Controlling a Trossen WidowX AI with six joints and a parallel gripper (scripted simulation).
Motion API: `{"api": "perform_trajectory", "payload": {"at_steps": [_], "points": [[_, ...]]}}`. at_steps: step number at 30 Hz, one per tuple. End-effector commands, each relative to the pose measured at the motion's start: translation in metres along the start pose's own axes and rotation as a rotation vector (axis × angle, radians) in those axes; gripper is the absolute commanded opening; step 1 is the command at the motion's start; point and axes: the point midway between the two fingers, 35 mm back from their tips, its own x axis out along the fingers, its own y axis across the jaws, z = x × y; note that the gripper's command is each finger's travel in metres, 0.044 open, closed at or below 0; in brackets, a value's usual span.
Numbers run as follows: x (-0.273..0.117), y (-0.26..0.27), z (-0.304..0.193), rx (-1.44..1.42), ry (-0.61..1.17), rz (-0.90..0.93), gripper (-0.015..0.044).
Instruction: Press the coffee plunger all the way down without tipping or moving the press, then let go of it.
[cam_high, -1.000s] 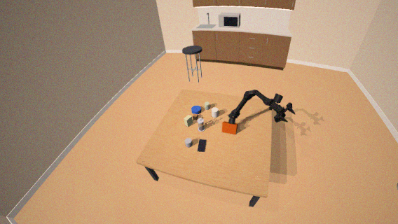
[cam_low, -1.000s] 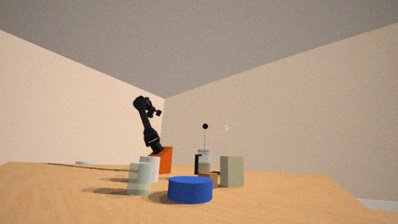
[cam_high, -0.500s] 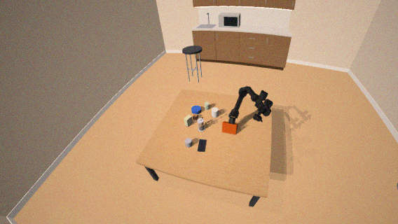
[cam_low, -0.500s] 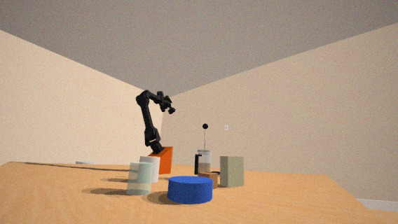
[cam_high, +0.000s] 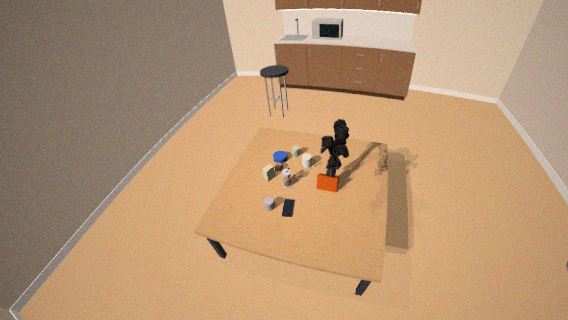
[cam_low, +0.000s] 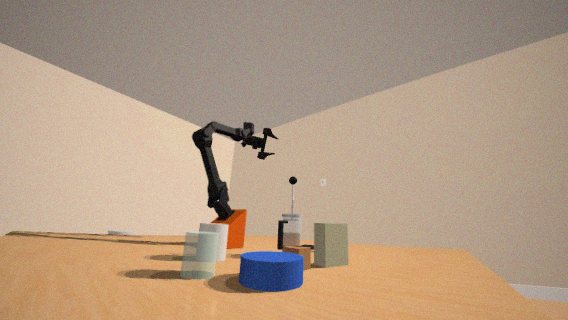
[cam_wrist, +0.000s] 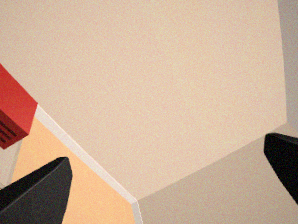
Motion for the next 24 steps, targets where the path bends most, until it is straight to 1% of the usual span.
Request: {"api": "perform_trajectory", "payload": {"at_steps": [1,8,15,21,24], "points": [[-0.002,-0.011,-0.068,0.222,0.171,-0.033,0.044],[-0.02,-0.01,-0.191,0.616,0.492,-0.148,0.044],[-0.066,0.01,-0.299,0.972,0.794,-0.355,0.044],[-0.12,0.039,-0.372,1.227,1.032,-0.605,0.044],[-0.134,0.046,-0.388,1.279,1.085,-0.675,0.044]]}}
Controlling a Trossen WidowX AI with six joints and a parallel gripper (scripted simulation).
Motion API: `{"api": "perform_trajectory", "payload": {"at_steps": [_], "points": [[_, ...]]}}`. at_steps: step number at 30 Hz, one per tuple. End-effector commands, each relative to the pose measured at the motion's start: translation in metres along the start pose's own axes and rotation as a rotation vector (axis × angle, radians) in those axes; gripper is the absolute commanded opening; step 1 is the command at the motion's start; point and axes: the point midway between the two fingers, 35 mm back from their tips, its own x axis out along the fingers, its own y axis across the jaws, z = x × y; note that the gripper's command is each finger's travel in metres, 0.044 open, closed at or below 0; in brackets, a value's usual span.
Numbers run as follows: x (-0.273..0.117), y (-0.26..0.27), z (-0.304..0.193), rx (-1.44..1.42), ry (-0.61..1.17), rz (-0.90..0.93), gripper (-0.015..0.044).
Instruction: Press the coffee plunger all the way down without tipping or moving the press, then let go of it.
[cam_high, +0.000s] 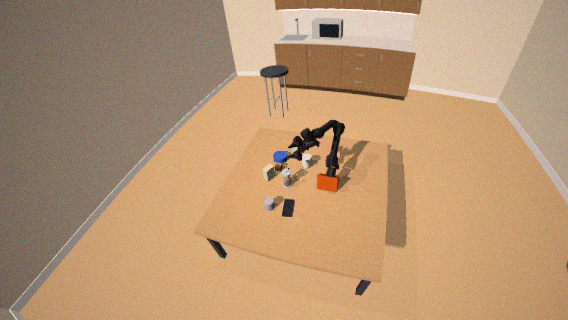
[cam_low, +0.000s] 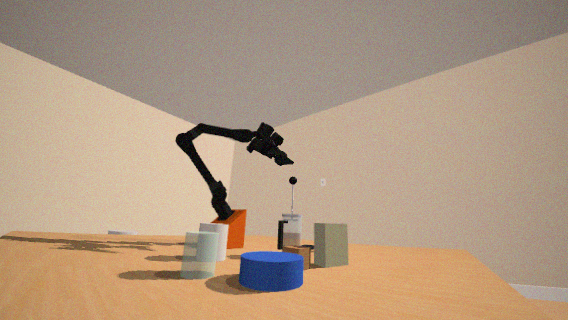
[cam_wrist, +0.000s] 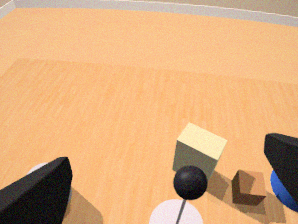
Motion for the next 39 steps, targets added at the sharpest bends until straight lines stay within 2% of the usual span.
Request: {"api": "perform_trajectory", "payload": {"at_steps": [1,10,39], "points": [[0.008,-0.022,-0.015,0.104,0.033,-0.069,0.044],[0.037,-0.019,-0.064,0.106,0.032,-0.073,0.044],[0.076,-0.023,-0.065,0.107,0.03,-0.076,0.044]]}}
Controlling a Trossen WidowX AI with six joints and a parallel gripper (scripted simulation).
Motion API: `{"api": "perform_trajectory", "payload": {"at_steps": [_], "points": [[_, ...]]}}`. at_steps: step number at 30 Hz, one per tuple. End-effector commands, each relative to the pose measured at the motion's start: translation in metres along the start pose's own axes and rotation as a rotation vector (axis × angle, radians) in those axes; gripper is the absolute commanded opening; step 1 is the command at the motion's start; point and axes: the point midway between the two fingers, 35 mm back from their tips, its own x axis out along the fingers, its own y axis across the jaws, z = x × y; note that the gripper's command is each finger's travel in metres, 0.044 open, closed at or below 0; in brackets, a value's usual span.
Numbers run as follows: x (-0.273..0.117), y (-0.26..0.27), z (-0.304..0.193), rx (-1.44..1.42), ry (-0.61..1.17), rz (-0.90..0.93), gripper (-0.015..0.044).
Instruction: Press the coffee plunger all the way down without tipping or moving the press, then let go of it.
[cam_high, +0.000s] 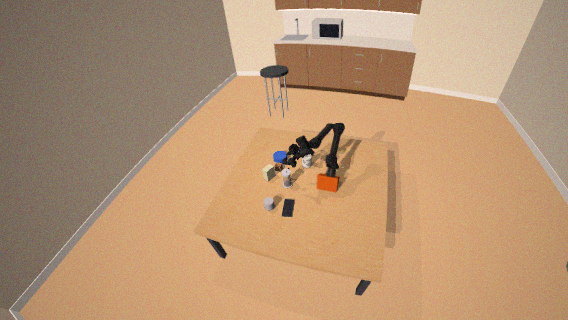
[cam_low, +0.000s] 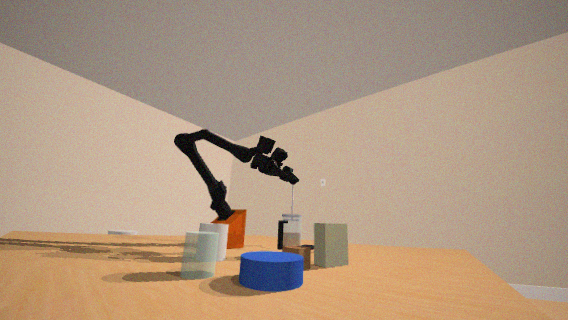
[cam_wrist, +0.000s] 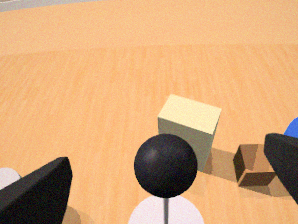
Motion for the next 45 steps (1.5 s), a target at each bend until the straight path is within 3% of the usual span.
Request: {"api": "perform_trajectory", "payload": {"at_steps": [1,3,15,45], "points": [[0.007,0.002,-0.002,-0.012,0.003,0.004,0.044],[0.008,0.002,-0.002,-0.012,0.003,0.003,0.044],[0.008,0.002,-0.002,-0.012,0.003,0.003,0.0125],[0.029,0.006,-0.025,-0.01,0.007,0.006,0.0119]]}}
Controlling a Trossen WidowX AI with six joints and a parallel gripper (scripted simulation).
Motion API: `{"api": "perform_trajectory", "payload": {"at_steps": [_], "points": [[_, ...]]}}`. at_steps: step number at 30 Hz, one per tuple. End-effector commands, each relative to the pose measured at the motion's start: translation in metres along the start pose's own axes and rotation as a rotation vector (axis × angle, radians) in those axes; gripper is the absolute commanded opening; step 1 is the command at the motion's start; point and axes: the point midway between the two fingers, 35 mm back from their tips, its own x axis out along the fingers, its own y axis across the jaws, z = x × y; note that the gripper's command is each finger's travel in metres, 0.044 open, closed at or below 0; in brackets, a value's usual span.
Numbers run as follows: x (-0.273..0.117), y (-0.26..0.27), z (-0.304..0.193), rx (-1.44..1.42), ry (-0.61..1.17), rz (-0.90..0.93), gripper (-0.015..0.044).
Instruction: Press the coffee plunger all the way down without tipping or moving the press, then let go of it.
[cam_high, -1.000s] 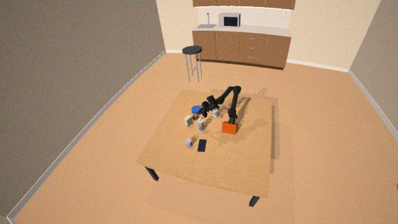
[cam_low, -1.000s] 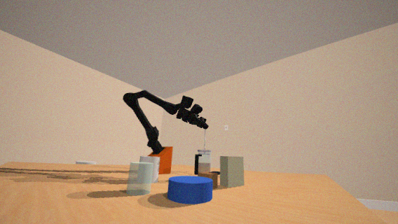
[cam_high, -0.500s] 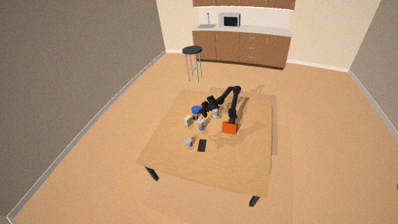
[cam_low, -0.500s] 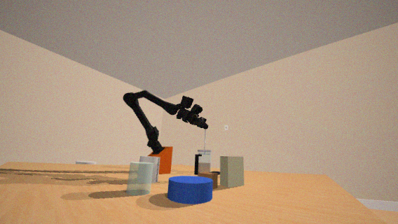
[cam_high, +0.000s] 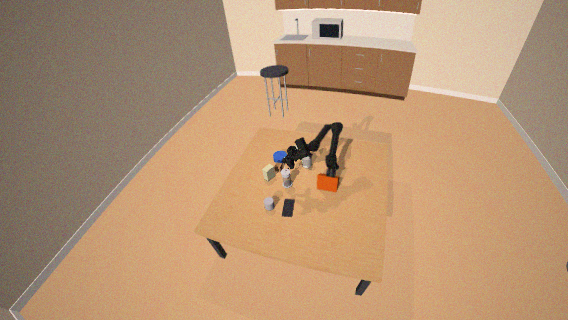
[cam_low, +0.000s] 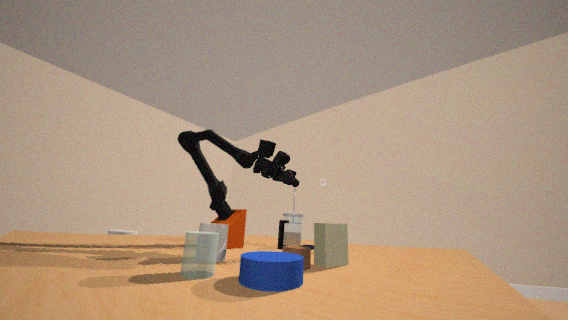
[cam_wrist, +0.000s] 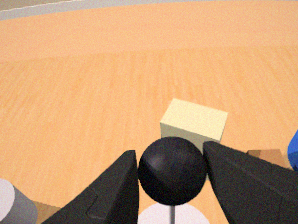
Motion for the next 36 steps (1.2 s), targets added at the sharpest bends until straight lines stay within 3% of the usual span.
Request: {"api": "perform_trajectory", "payload": {"at_steps": [1,36], "points": [[0.008,0.004,-0.018,-0.021,0.034,0.009,0.0119],[0.043,0.002,-0.064,-0.024,0.03,0.007,0.0119]]}}
